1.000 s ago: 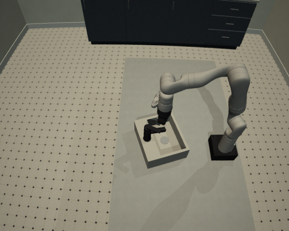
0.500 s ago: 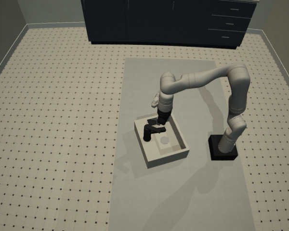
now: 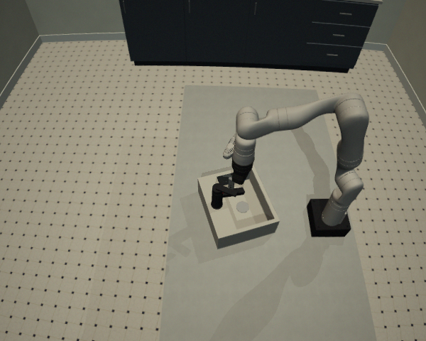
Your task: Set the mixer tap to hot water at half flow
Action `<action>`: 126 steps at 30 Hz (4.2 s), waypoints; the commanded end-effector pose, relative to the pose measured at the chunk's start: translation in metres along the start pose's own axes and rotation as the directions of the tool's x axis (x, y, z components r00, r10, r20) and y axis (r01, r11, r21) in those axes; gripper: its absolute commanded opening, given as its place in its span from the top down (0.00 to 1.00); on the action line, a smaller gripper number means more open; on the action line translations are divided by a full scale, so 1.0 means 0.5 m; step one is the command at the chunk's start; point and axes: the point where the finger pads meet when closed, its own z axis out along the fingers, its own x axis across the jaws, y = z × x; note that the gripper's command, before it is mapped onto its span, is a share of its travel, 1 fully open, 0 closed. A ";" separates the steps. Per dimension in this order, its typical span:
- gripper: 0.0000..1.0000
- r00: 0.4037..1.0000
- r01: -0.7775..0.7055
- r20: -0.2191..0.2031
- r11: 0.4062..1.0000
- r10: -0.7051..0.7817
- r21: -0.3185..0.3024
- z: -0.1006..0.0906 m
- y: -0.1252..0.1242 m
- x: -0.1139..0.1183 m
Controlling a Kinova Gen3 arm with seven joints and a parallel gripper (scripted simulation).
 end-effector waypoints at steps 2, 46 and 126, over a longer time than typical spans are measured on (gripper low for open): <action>0.00 1.000 -0.009 0.007 1.000 0.009 0.004 -0.002 0.001 -0.003; 0.00 0.999 -0.031 0.009 0.999 0.031 0.009 0.026 -0.003 -0.005; 0.00 0.999 -0.031 0.005 1.000 0.031 0.001 0.106 0.002 -0.006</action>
